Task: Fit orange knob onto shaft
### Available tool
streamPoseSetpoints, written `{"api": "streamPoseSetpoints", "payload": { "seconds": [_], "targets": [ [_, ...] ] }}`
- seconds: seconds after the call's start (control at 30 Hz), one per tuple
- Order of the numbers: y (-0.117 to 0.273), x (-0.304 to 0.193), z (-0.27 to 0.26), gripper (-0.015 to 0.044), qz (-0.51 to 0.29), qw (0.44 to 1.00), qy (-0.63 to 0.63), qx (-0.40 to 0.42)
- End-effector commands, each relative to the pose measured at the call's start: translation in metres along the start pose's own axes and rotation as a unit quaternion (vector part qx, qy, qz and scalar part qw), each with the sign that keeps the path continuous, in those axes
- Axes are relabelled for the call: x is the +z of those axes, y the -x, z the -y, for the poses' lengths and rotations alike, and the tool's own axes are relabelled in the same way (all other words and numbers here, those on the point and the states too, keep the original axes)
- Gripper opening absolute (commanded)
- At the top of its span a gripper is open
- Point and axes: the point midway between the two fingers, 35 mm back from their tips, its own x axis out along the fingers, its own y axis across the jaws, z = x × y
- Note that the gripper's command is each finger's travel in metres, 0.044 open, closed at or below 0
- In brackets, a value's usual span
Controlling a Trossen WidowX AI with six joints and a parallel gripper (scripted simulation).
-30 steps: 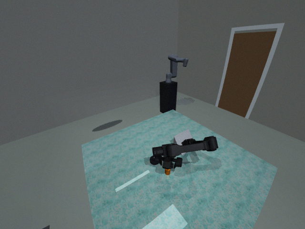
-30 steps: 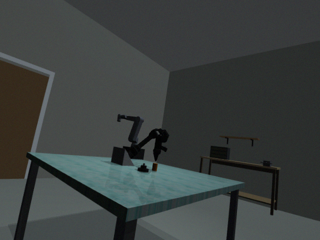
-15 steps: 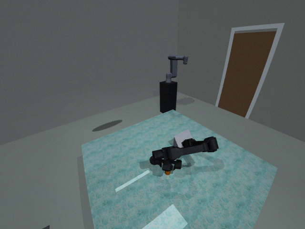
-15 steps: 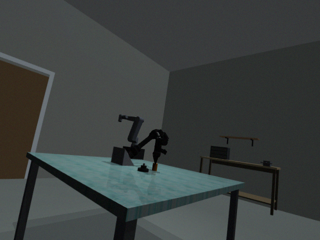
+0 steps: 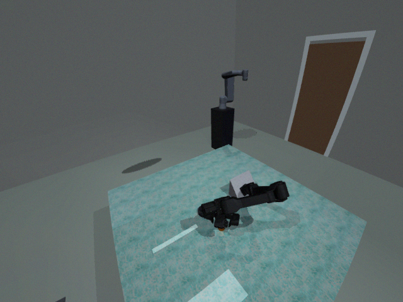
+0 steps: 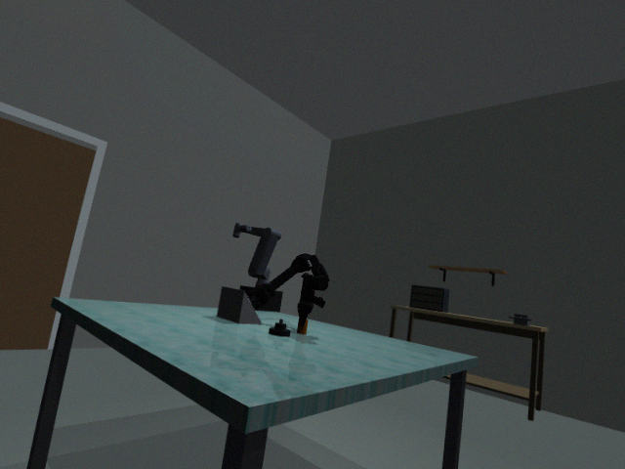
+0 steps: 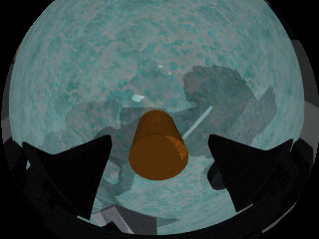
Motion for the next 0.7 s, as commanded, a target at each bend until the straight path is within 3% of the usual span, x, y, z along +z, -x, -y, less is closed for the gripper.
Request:
{"api": "streamPoseSetpoints", "payload": {
  "seconds": [0.0, 0.43, 0.67],
  "targets": [
    [-0.007, -0.001, -0.001, 0.044, 0.0, 1.0, -0.003, 0.003],
    [-0.025, -0.002, -0.003, 0.044, 0.002, 1.0, -0.003, 0.004],
    [-0.025, -0.002, -0.003, 0.0256, 0.002, 1.0, -0.003, 0.004]
  ]
}}
